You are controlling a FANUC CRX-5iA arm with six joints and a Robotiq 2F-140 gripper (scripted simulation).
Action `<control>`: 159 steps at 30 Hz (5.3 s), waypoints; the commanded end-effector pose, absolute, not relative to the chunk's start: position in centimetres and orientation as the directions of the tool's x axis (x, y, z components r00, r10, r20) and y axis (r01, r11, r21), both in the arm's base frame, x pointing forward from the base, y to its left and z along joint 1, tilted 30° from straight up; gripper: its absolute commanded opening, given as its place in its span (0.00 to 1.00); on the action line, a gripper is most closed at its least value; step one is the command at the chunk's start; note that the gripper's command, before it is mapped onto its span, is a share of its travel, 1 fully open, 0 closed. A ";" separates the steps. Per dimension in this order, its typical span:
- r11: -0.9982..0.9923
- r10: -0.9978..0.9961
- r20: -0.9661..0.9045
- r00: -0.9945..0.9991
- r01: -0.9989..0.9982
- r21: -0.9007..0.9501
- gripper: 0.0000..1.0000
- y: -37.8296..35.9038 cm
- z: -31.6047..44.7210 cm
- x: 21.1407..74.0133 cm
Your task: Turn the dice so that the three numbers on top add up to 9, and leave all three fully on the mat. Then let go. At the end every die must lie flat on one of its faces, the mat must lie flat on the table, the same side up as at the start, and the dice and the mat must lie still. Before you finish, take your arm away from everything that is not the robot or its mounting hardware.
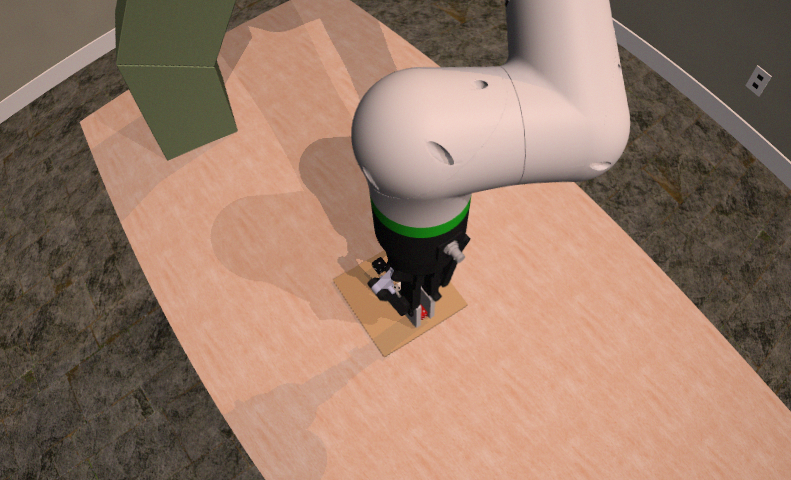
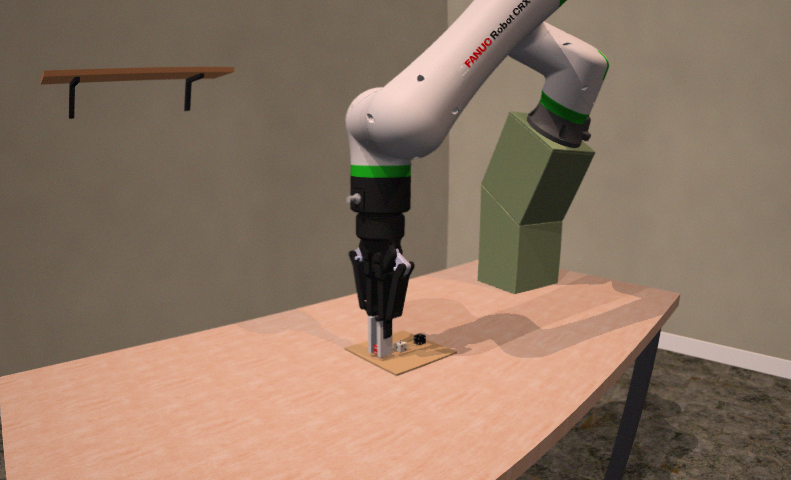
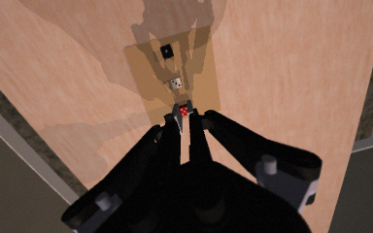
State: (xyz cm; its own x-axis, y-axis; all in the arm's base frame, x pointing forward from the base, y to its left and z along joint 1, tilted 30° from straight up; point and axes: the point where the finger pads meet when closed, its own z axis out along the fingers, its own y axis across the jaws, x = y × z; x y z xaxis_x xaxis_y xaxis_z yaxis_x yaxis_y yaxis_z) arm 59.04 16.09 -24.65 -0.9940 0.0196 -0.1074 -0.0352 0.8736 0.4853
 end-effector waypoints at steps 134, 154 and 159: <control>0.874 0.020 -0.108 -0.994 -0.035 0.485 0.19 15.0 -22.8 58.9; 0.874 0.020 -0.108 -0.994 -0.035 0.485 0.19 12.0 -17.5 58.2; 0.874 0.020 -0.108 -0.994 -0.035 0.485 1.00 12.0 -17.4 58.2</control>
